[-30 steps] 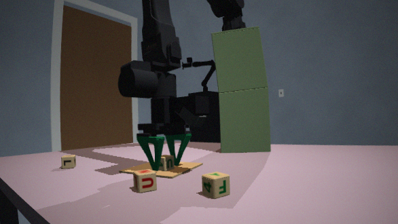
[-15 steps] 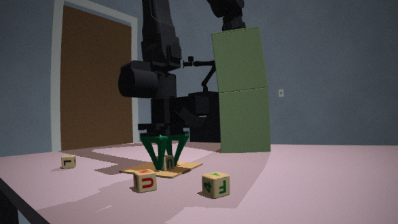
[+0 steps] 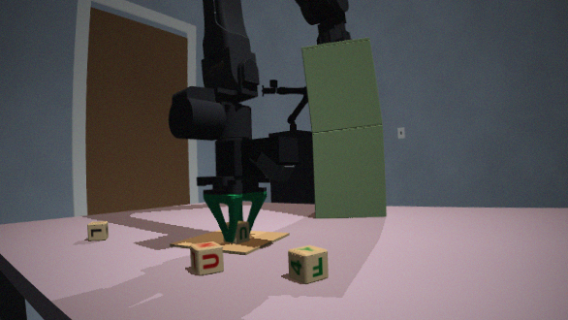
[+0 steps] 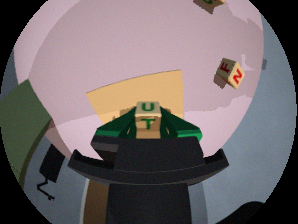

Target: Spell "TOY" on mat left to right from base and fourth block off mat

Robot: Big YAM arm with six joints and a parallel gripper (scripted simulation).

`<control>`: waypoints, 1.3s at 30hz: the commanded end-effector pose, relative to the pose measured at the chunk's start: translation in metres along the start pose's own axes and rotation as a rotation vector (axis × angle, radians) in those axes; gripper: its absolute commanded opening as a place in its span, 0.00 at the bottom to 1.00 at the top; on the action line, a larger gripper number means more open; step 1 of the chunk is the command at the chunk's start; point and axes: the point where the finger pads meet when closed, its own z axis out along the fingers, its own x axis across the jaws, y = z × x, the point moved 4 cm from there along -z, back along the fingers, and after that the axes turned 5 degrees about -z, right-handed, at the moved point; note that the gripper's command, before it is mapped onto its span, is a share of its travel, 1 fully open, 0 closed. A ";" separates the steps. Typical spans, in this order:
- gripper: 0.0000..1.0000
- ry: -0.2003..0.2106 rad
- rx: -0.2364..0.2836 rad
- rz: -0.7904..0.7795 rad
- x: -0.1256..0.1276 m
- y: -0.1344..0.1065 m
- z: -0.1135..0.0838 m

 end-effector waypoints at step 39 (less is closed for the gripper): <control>0.26 -0.014 -0.003 0.004 -0.007 0.001 -0.061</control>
